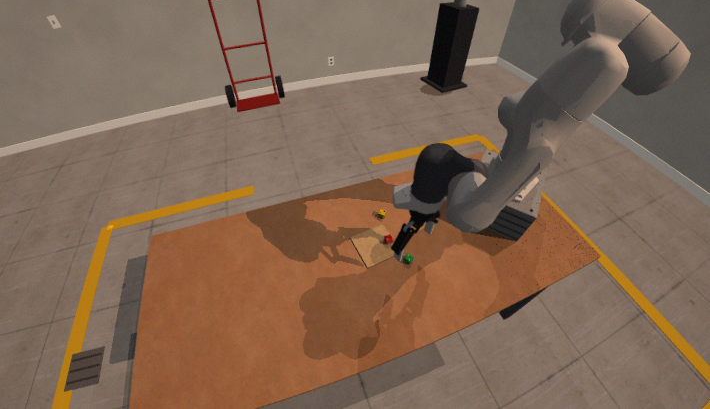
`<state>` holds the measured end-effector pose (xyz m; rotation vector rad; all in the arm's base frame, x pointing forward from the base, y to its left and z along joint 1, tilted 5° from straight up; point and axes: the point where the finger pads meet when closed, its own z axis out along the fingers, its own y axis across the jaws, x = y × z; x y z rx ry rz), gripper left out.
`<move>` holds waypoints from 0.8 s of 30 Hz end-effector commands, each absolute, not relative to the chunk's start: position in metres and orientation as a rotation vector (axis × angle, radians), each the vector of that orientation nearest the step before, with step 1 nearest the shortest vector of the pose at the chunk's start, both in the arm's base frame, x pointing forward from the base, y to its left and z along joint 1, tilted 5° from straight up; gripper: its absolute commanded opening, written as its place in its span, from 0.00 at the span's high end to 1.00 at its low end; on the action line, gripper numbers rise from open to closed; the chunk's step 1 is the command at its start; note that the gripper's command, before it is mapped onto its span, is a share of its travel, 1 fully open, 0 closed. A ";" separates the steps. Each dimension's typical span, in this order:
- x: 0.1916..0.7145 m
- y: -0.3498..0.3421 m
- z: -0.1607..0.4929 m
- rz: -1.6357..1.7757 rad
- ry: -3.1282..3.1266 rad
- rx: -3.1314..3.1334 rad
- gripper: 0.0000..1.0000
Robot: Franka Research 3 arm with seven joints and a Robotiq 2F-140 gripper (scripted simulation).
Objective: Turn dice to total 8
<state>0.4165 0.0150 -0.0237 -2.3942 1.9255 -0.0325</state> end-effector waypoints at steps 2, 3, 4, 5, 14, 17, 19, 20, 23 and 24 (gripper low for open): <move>0.418 0.015 -0.023 -0.061 1.727 -2.525 0.00; 0.417 0.015 -0.023 -0.062 1.716 -2.533 0.00; 0.417 0.015 -0.023 -0.062 1.714 -2.534 0.00; 0.417 0.015 -0.023 -0.062 1.714 -2.534 0.75; 0.417 0.015 -0.023 -0.062 1.714 -2.534 0.75; 0.417 0.015 -0.023 -0.062 1.714 -2.534 0.75; 0.417 0.015 -0.023 -0.062 1.714 -2.534 0.75; 0.417 0.015 -0.023 -0.062 1.714 -2.534 0.75; 0.417 0.015 -0.023 -0.062 1.714 -2.534 0.75; 0.417 0.015 -0.023 -0.062 1.714 -2.534 0.75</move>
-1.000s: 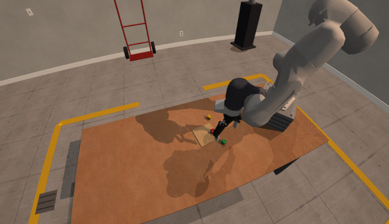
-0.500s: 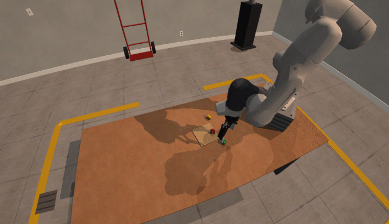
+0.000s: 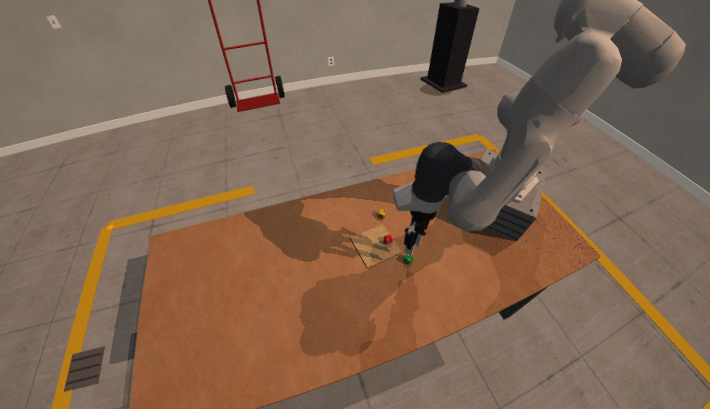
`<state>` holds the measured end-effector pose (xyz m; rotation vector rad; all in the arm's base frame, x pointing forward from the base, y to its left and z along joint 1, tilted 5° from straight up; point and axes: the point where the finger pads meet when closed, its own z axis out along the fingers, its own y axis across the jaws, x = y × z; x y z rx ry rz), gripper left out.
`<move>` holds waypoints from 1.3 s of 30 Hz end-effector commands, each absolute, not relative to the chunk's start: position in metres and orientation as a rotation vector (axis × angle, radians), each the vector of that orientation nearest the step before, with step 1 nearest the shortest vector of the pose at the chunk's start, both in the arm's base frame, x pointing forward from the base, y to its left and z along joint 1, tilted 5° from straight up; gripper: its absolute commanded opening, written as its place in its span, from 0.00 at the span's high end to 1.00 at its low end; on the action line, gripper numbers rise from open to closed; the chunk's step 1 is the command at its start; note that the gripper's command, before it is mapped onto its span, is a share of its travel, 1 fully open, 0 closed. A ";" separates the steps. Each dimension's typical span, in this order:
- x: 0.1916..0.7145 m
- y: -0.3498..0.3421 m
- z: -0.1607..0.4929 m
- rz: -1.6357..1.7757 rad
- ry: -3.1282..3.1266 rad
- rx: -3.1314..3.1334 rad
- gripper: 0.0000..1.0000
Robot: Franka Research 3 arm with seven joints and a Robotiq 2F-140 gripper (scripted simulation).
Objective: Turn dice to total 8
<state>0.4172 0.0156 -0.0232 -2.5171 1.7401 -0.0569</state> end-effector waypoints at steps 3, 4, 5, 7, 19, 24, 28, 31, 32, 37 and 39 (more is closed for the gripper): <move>0.417 0.015 -0.023 -0.062 1.714 -2.534 0.75; 0.417 0.015 -0.023 -0.062 1.714 -2.534 0.75; 0.417 0.015 -0.023 -0.062 1.714 -2.534 0.75; 0.417 0.015 -0.023 -0.062 1.714 -2.534 0.75; 0.417 0.015 -0.023 -0.062 1.714 -2.534 0.75; 0.418 0.015 -0.024 -0.062 1.714 -2.534 0.75; 0.418 0.015 -0.025 -0.062 1.714 -2.534 0.75; 0.418 0.015 -0.027 -0.062 1.714 -2.534 0.75; 0.418 0.015 -0.028 -0.062 1.714 -2.534 0.75; 0.418 0.015 -0.033 -0.062 1.714 -2.534 0.75; 0.418 0.016 -0.035 -0.062 1.714 -2.534 0.75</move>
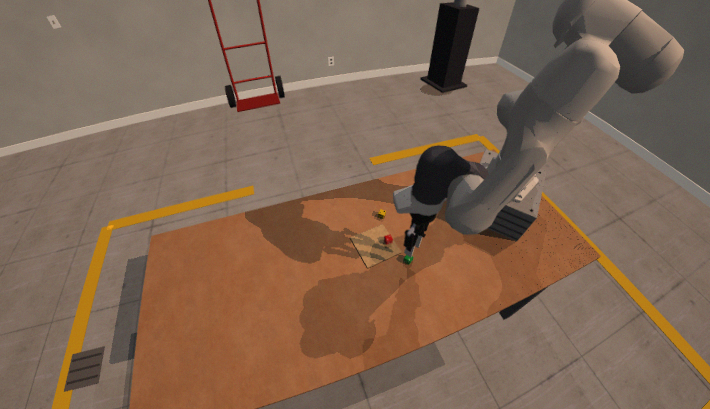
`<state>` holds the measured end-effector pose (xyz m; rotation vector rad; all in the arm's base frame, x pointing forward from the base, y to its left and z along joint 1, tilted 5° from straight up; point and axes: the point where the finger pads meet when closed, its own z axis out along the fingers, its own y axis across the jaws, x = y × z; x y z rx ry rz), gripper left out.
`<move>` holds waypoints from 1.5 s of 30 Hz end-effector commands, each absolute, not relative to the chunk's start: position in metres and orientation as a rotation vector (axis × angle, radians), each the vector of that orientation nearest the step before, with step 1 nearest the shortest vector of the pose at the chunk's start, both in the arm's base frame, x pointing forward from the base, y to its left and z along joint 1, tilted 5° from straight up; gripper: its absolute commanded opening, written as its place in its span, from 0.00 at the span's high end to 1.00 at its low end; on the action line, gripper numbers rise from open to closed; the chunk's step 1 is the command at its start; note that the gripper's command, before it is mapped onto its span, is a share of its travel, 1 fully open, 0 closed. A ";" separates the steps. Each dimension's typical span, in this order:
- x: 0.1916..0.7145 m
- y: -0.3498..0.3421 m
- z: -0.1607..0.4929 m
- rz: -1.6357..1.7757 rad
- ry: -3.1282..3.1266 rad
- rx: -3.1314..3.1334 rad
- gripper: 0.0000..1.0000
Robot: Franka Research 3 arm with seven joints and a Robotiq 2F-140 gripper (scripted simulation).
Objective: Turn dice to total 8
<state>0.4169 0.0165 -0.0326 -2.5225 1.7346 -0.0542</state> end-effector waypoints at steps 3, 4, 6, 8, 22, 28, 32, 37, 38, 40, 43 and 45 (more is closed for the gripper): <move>0.419 0.016 -0.040 -0.062 1.714 -2.534 0.75; 0.419 0.016 -0.040 -0.062 1.714 -2.534 0.75; 0.419 0.016 -0.041 -0.062 1.714 -2.534 0.75; 0.419 0.016 -0.044 -0.062 1.714 -2.534 0.75; 0.420 0.016 -0.063 -0.062 1.714 -2.534 0.75; 0.421 0.017 -0.071 -0.062 1.714 -2.534 0.75; 0.421 0.017 -0.074 -0.062 1.714 -2.534 0.75; 0.421 0.017 -0.075 -0.062 1.714 -2.534 0.75; 0.421 0.017 -0.075 -0.062 1.714 -2.534 0.75; 0.421 0.017 -0.076 -0.062 1.714 -2.534 0.75; 0.421 0.017 -0.076 -0.062 1.714 -2.534 0.75; 0.421 0.017 -0.076 -0.062 1.714 -2.534 0.75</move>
